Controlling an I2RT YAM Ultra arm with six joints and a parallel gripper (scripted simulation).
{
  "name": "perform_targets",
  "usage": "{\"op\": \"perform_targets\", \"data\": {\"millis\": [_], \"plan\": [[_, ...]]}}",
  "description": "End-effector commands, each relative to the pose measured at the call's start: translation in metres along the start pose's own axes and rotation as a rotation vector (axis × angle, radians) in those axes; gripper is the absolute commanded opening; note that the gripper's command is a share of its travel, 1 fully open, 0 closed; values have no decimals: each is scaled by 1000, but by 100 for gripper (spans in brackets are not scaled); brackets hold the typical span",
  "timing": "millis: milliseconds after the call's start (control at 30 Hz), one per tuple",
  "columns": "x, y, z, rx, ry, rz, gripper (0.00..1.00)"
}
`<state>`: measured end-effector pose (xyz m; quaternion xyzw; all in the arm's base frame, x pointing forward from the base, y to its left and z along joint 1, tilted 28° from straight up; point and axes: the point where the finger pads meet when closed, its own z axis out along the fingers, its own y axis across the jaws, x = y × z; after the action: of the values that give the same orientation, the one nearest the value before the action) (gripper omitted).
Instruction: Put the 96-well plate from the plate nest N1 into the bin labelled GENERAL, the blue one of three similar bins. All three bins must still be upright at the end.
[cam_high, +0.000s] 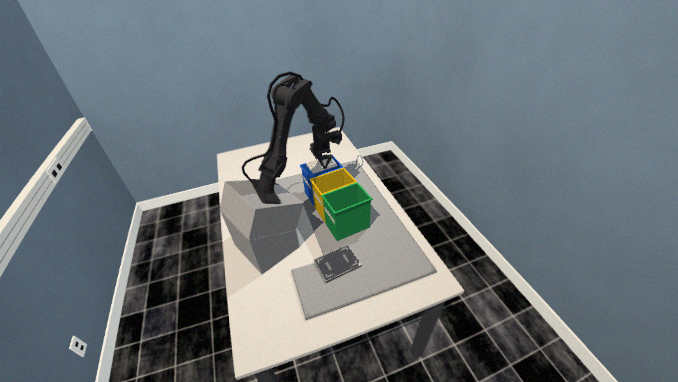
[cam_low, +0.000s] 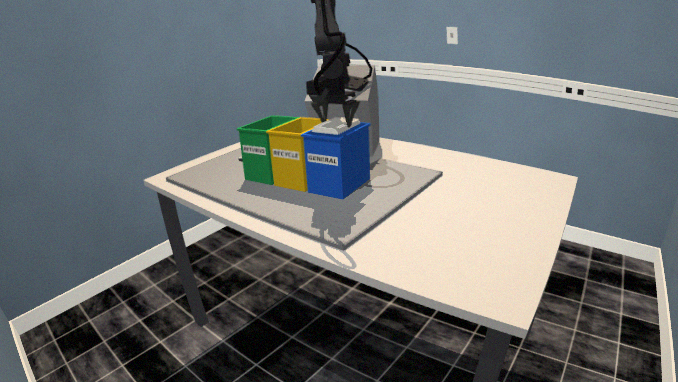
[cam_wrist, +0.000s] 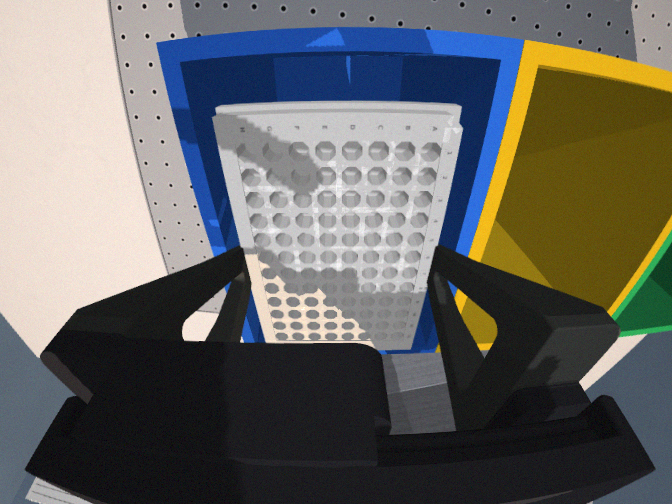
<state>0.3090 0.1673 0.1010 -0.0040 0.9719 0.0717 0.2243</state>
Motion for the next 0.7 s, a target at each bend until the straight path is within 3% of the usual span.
{"op": "perform_targets", "data": {"millis": [0,667], "plan": [[-4,4,-9,-17,-26,-3,0],[-13,9,-14,-28,-45,0,0]]}}
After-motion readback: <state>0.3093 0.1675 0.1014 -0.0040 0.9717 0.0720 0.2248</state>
